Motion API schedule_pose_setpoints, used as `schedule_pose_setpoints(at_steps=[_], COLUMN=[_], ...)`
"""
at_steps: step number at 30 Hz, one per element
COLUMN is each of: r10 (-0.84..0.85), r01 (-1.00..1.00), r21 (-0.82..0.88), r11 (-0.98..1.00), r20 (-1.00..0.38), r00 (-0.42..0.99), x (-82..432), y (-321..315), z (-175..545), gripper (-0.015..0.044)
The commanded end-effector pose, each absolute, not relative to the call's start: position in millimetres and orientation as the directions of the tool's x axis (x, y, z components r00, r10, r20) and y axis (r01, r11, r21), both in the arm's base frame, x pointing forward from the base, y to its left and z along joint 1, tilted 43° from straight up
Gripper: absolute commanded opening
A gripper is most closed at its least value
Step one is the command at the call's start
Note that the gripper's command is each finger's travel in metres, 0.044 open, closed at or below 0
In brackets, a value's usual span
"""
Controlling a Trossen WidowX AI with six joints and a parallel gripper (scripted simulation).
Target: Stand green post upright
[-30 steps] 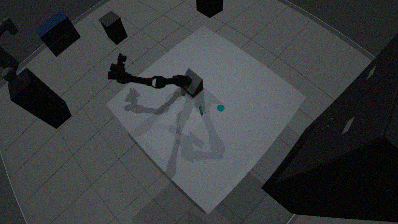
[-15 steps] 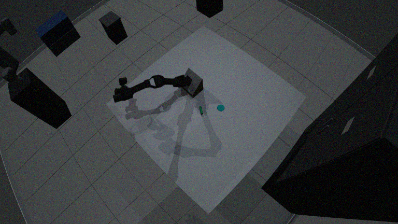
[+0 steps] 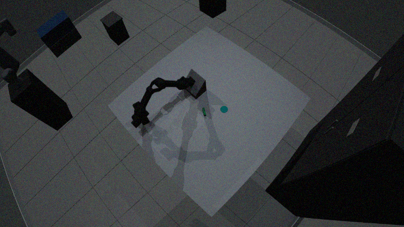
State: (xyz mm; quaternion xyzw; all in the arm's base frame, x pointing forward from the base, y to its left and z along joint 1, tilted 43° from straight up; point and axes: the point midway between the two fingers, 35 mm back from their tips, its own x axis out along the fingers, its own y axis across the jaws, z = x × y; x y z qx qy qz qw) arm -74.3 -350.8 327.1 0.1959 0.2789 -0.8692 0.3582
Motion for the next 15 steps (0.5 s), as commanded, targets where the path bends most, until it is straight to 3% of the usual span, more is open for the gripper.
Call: schedule_pose_setpoints(at_steps=[1,15], r10=[-0.573,-0.656], r01=[0.822,0.915], r21=[-0.354,-0.402], r11=[-0.447,0.022], r20=[-0.592,-0.697], r00=[-0.567,-0.291], x=[-7.8,172.8], y=[-355.9,-287.1], z=[297.2,219.9], gripper=[0.0233,0.0233])
